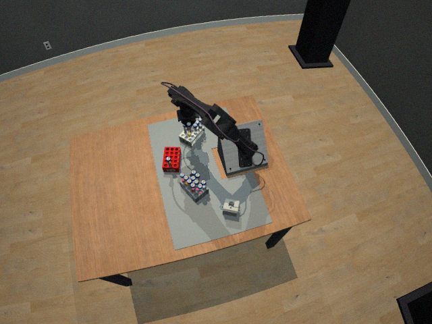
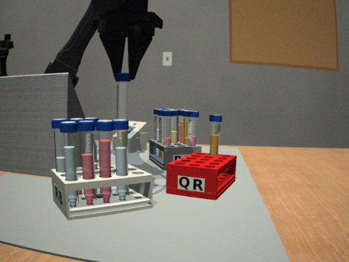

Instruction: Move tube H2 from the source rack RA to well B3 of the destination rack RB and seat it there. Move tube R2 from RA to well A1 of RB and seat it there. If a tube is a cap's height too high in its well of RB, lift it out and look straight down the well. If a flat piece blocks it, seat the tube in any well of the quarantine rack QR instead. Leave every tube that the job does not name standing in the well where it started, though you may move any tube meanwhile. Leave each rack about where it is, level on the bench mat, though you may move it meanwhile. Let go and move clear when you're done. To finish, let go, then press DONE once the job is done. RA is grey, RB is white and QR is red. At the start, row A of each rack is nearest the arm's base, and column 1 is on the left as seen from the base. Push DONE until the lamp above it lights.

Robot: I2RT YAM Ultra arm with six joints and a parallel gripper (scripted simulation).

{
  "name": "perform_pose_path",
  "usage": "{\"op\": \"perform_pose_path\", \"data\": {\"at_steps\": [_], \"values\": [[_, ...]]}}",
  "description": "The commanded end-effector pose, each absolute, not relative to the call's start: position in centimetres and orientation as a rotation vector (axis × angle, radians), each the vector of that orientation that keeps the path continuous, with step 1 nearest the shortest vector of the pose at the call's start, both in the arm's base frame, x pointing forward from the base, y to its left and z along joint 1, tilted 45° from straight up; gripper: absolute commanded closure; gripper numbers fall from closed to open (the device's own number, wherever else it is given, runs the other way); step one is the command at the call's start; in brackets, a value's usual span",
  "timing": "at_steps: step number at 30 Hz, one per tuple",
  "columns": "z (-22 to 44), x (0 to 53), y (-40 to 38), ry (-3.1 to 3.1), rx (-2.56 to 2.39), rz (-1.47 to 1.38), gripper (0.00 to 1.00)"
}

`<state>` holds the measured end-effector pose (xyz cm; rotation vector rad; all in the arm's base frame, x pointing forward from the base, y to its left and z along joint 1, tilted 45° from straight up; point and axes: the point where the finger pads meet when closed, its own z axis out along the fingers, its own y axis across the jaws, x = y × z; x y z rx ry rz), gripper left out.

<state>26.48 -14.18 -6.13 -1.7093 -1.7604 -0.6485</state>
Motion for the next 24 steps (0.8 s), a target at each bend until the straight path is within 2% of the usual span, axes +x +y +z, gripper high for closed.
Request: {"op": "perform_pose_path", "data": {"at_steps": [1,24], "values": [[-5.9,26.9,-14.4,-1.777,-1.729,-0.658,1.00],[-6.8,26.8,-13.8,-1.765,-1.723,-0.658,1.00]]}}
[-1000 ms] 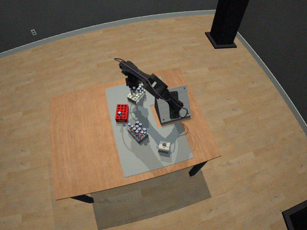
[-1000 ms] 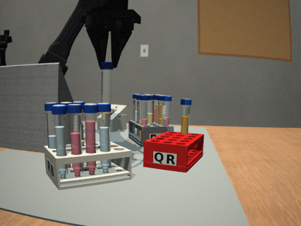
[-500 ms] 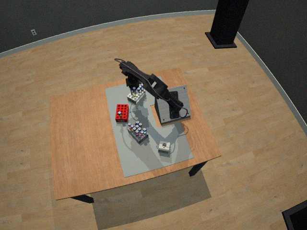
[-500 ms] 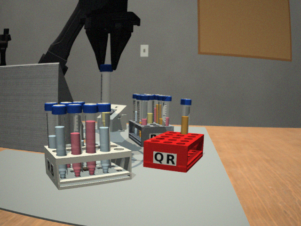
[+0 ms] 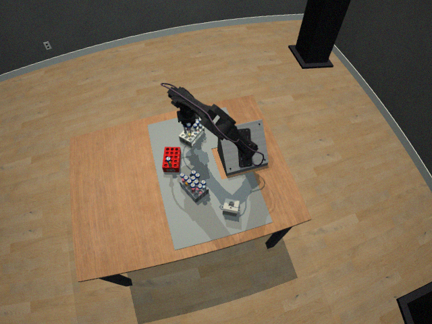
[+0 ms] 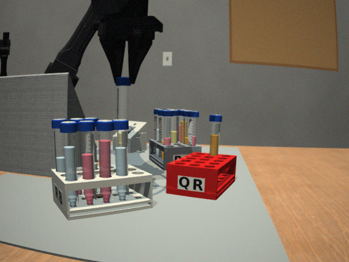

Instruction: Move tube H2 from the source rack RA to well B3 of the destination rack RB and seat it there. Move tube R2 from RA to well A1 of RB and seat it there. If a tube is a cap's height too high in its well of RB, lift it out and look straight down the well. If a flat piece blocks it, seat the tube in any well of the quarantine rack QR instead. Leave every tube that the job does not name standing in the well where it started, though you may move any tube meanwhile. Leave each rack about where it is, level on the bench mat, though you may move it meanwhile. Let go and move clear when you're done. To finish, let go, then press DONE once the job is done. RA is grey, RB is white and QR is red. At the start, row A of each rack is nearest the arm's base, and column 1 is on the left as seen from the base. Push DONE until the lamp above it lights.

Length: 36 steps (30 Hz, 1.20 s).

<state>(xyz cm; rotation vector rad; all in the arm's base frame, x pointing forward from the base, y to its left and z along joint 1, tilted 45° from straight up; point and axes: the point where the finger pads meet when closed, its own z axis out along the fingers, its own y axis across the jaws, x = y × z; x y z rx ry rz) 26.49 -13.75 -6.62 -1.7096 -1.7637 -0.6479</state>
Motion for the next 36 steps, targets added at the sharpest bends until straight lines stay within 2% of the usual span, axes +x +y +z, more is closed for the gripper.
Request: {"op": "perform_pose_path", "data": {"at_steps": [1,29,36], "values": [[-6.9,26.5,-13.7,-1.755,-1.722,-0.658,1.00],[-7.2,27.4,-13.9,-1.794,-1.734,-0.663,1.00],[-7.6,26.3,-12.8,-1.753,-1.720,-0.656,1.00]]}}
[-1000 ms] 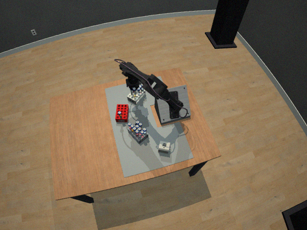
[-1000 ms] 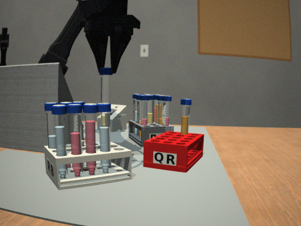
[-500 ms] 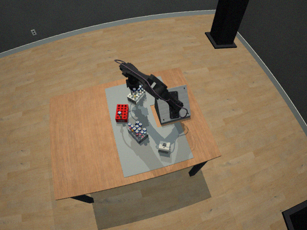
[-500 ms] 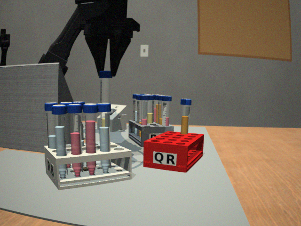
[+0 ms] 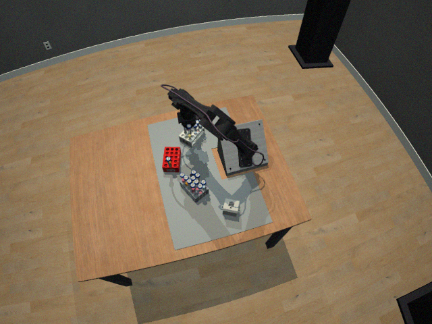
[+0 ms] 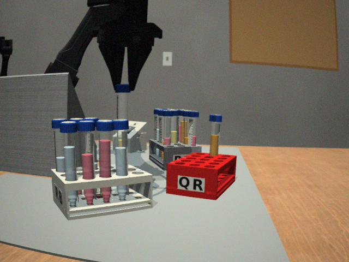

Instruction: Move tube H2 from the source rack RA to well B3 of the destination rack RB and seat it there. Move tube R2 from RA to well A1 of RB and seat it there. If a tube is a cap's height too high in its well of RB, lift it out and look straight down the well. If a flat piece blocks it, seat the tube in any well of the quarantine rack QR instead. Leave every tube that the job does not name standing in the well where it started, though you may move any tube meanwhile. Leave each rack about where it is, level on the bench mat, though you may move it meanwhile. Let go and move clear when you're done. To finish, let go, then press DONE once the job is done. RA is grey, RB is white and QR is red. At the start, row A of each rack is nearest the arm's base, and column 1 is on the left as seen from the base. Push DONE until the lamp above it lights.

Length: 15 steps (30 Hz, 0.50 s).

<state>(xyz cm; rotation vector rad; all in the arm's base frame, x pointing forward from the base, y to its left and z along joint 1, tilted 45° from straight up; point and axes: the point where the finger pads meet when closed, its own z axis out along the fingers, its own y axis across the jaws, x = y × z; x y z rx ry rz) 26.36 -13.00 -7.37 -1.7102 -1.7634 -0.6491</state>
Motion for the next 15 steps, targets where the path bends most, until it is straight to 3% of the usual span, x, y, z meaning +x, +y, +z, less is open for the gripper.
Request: {"op": "perform_pose_path", "data": {"at_steps": [1,15], "values": [[-7.5,26.5,-13.0,-1.763,-1.723,-0.656,1.00],[-8.1,26.7,-12.8,-1.764,-1.722,-0.658,1.00]]}}
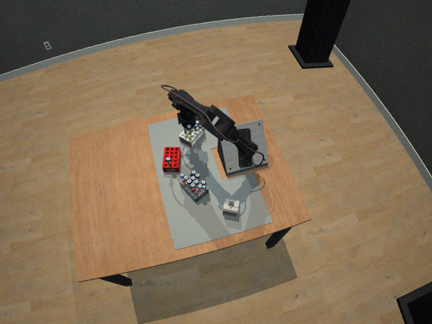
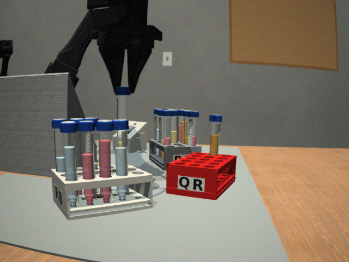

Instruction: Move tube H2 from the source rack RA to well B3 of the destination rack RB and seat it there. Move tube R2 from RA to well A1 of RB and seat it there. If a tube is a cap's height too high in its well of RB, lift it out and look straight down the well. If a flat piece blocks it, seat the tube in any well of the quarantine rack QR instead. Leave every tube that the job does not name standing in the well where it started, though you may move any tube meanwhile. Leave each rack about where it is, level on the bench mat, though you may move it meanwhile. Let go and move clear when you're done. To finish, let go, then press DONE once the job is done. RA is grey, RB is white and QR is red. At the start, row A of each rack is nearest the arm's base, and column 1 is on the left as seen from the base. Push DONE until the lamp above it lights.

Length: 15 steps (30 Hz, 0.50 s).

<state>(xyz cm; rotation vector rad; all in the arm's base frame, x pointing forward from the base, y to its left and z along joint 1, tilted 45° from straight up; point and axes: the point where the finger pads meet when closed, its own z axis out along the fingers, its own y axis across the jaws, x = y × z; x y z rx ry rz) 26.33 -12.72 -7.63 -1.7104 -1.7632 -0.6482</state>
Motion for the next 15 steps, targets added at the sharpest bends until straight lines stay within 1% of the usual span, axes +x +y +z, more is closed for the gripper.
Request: {"op": "perform_pose_path", "data": {"at_steps": [1,10,11,15], "values": [[-8.1,26.5,-12.6,-1.756,-1.720,-0.657,1.00],[-8.1,26.2,-12.2,-1.750,-1.717,-0.655,1.00],[-8.0,27.2,-13.3,-1.786,-1.737,-0.663,1.00],[-8.4,26.7,-12.4,-1.763,-1.721,-0.658,1.00]]}}
